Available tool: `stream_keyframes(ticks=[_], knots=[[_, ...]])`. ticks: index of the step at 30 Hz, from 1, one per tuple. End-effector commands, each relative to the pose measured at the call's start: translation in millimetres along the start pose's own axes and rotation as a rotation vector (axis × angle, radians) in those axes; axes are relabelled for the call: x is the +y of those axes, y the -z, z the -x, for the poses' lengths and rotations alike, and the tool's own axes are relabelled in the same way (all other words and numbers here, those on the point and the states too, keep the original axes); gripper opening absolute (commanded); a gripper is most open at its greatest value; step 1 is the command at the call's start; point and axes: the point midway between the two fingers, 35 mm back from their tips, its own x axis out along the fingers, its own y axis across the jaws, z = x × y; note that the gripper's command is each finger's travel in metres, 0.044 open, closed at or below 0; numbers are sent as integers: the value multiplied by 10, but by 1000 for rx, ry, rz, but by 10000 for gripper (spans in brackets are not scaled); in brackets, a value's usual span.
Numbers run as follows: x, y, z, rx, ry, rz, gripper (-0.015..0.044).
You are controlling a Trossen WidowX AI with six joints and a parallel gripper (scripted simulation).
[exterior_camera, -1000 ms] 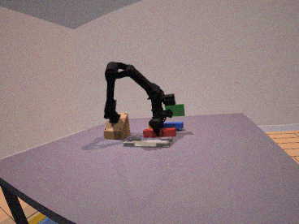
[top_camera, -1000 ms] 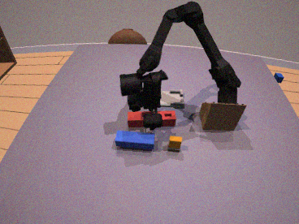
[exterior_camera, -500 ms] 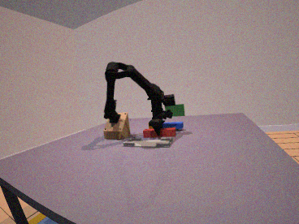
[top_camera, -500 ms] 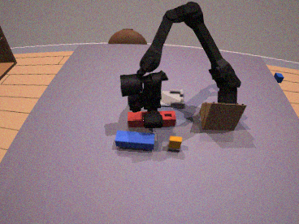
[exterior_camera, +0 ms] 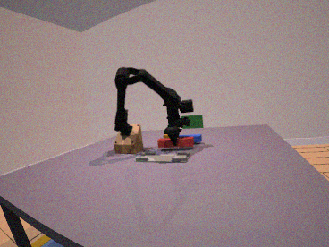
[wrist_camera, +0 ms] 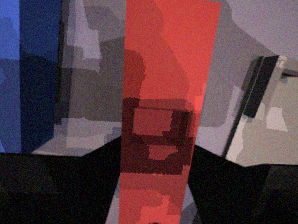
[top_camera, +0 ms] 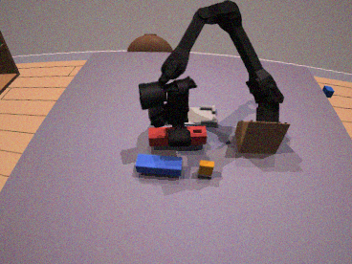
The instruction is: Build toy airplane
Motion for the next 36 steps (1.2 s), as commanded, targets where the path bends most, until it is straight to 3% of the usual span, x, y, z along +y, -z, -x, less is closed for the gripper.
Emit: stream_keyframes(ticks=[1,30,36], knots=[[17,-26,132,-4,-7,-5,0],[2,27,1033,-2,-4,-6,0],[-46,34,1059,-2,-6,-7,0]])
